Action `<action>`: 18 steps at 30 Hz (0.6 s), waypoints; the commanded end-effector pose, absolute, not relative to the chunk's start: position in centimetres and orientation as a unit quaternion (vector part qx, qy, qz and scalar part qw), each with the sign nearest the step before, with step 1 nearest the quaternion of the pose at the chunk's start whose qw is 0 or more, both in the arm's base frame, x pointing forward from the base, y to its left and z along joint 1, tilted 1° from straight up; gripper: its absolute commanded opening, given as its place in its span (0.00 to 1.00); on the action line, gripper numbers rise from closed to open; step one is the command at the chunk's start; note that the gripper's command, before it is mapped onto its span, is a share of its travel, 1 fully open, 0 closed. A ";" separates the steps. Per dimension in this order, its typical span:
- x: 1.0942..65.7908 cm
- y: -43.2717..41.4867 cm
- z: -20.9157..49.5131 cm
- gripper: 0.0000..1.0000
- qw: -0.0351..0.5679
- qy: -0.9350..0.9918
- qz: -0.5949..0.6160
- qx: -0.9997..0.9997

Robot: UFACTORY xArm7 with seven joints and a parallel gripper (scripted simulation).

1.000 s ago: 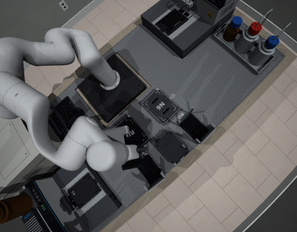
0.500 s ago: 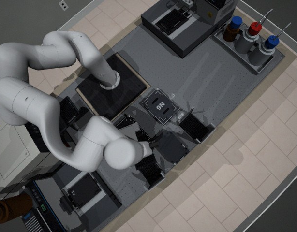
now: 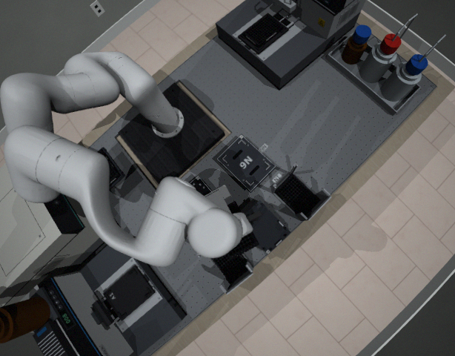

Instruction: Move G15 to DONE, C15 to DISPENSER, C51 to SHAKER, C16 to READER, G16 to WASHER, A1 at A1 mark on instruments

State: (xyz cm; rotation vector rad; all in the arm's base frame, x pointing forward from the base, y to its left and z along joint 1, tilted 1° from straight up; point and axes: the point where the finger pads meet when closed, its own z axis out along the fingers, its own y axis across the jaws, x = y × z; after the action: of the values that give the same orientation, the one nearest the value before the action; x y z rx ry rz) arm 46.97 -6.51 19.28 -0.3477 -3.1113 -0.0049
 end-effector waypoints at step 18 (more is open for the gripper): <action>50.6 -1.7 19.4 0.00 0.004 -1.000 -0.002 -0.020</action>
State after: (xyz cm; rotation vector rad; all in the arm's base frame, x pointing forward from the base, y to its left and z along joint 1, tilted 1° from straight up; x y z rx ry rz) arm 49.93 -2.36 19.25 -0.1070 -3.1294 -0.0066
